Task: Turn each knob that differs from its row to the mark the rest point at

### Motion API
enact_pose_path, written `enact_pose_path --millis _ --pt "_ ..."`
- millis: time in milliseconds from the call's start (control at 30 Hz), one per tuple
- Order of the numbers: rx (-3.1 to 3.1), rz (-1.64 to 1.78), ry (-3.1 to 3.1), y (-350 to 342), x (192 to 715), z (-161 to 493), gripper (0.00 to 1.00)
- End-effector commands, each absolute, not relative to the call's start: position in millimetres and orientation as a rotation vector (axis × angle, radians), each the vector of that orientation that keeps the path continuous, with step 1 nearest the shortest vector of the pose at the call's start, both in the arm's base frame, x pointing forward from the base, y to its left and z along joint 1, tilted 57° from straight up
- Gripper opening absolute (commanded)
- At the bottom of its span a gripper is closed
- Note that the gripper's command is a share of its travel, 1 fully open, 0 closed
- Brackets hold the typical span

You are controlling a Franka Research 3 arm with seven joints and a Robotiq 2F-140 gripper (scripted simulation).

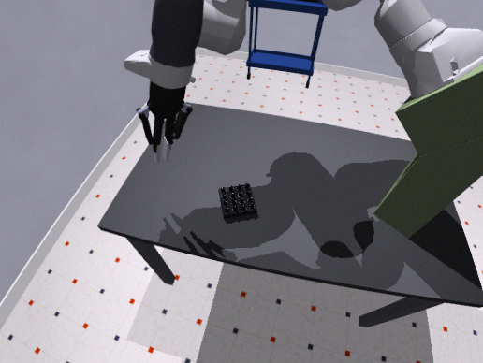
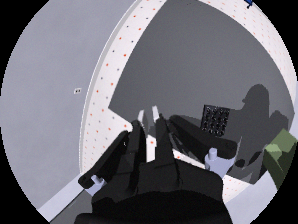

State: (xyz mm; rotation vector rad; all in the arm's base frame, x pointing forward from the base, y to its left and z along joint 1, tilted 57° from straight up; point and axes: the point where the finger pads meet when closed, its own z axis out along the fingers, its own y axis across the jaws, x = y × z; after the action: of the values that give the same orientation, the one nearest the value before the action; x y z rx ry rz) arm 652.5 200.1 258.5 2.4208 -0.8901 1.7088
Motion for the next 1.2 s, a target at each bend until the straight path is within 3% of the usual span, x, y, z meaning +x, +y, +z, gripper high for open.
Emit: enact_pose_path --millis 0,1167 --pt "2.406 1.652 -0.687 200 652 278 0.12" --pt "2.37 1.547 -0.138 208 647 359 0.12"
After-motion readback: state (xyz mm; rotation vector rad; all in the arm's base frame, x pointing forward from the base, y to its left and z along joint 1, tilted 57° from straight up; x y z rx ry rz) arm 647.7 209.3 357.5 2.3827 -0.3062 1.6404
